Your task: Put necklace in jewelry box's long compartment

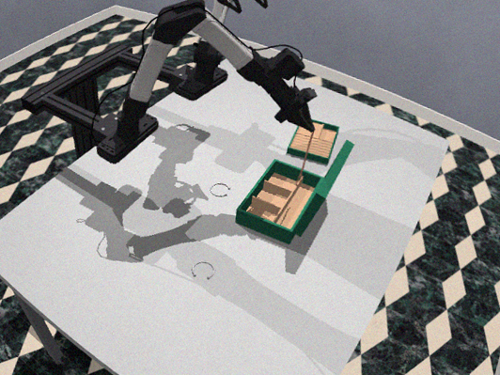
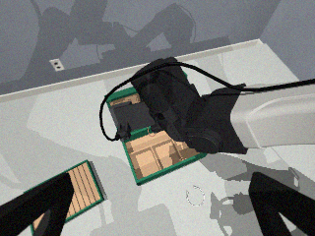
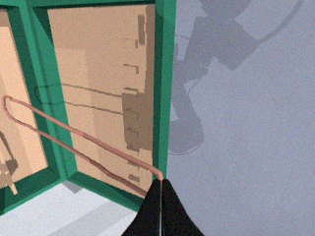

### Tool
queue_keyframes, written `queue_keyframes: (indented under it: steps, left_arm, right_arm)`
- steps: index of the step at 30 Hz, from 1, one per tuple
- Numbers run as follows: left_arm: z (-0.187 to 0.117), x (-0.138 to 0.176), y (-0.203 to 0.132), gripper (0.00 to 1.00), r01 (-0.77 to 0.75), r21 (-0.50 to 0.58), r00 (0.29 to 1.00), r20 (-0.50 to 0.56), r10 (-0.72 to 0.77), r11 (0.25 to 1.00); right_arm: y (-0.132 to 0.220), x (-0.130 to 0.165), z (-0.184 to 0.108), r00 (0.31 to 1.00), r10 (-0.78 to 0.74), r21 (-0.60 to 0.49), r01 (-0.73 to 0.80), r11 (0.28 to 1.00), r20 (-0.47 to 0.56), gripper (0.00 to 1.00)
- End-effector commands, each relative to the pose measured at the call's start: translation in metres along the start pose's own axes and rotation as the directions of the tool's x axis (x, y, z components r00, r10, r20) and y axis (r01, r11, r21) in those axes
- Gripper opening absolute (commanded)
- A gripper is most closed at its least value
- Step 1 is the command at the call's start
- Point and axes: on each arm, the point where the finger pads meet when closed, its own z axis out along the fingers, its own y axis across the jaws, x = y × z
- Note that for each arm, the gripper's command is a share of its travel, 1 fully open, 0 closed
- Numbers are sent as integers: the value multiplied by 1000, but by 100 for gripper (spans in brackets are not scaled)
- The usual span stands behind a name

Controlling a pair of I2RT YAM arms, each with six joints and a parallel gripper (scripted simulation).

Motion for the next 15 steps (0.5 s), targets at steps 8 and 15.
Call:
queue_keyframes:
  steps: [8,15]
  left_arm:
    - [28,23,-4,100,5,31,1000,28,-6,1000]
    - [42,41,3,100,6,5,1000,22,-6,1000]
  right_arm:
    - [18,-1,27,1000,19,42,-20,999,19,0]
    - [38,2,41,1000,12,27,-12,1000,12,0]
